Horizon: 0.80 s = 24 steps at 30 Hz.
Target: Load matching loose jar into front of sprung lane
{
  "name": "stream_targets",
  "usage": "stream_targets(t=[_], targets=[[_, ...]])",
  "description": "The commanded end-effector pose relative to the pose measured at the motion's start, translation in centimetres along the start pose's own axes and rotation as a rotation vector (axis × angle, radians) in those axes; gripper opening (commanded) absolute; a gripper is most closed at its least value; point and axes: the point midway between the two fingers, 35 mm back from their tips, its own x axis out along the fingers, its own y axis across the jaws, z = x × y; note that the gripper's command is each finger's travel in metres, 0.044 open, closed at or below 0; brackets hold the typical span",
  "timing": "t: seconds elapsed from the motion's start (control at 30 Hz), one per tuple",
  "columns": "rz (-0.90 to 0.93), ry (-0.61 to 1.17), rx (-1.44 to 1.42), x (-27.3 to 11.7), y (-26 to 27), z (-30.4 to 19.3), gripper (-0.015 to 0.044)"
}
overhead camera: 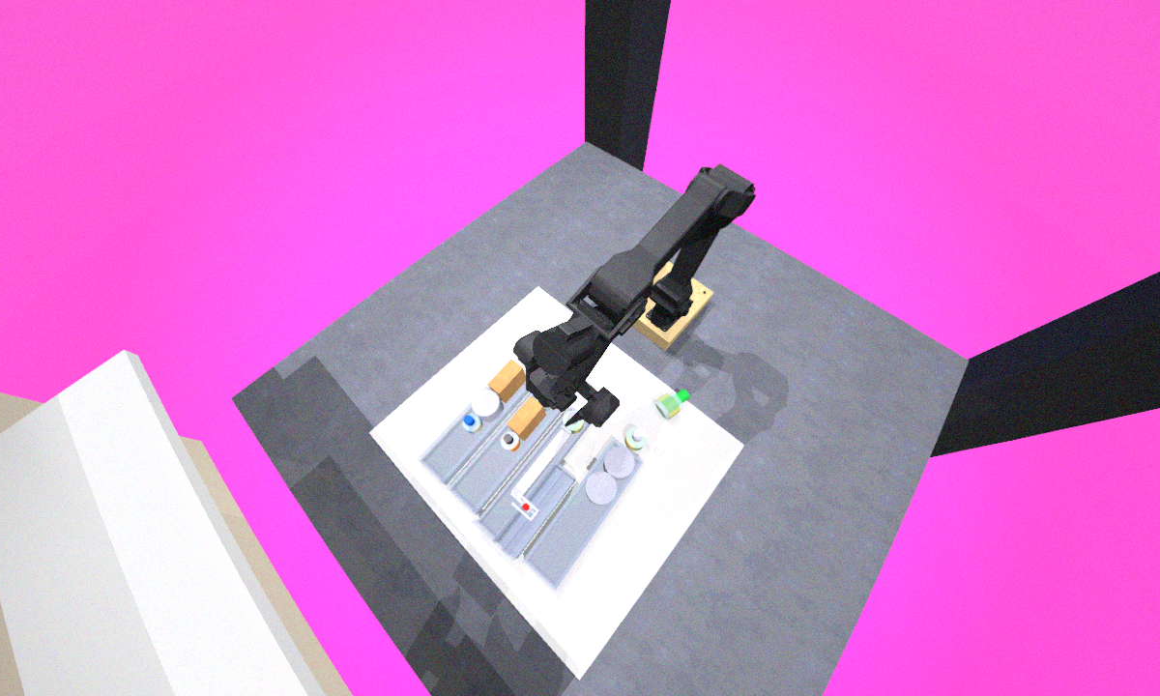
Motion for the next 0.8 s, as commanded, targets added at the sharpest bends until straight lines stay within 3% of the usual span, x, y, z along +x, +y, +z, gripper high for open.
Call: stream_targets(t=[0.0,0.3,0.77], targets=[[0.088,0.153,0.023,1.0,5.0,-2.4,0.044],[0.118,0.575,0.045,0.5,15.1,-10.6,0.044],[0.116,0.582,0.044,3.3,15.4,-12.0,0.044]])
